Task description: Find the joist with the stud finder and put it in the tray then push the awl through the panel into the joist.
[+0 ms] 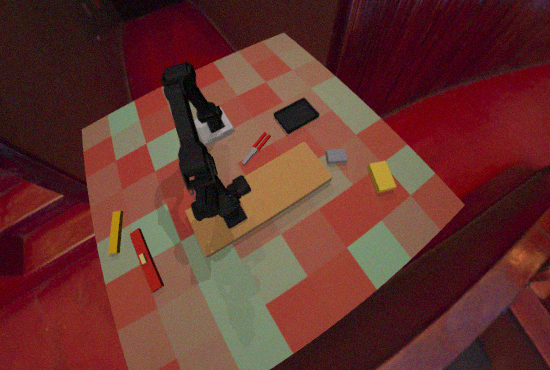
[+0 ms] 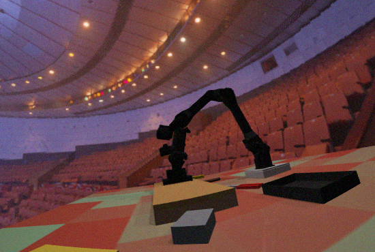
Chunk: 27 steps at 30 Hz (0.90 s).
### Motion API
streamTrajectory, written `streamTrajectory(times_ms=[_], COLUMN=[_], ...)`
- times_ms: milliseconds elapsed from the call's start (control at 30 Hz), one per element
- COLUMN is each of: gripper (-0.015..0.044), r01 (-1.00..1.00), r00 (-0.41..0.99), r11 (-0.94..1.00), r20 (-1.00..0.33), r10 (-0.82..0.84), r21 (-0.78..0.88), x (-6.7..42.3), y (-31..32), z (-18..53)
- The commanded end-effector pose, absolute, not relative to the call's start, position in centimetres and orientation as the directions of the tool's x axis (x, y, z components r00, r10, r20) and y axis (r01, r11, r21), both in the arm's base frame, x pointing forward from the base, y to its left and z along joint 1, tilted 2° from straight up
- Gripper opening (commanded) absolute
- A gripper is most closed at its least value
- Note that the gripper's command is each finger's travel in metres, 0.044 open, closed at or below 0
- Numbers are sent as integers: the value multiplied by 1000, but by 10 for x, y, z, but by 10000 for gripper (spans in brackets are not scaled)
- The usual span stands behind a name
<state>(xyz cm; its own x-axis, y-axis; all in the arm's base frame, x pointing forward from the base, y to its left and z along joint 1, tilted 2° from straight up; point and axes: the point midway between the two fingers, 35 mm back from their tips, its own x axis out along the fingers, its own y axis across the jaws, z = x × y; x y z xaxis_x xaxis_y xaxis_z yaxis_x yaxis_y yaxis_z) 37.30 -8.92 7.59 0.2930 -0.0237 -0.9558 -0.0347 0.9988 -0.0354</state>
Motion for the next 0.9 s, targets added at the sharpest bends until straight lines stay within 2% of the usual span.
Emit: streamTrajectory(times_ms=[0, 867], gripper=[0, 0], r01=[-39, -39], r00=[293, 293], r11=[999, 999], r20=[-956, -956], r10=[-18, -12], r21=[-30, -25], x=[372, 370], y=[-77, -23], z=[75, 73])
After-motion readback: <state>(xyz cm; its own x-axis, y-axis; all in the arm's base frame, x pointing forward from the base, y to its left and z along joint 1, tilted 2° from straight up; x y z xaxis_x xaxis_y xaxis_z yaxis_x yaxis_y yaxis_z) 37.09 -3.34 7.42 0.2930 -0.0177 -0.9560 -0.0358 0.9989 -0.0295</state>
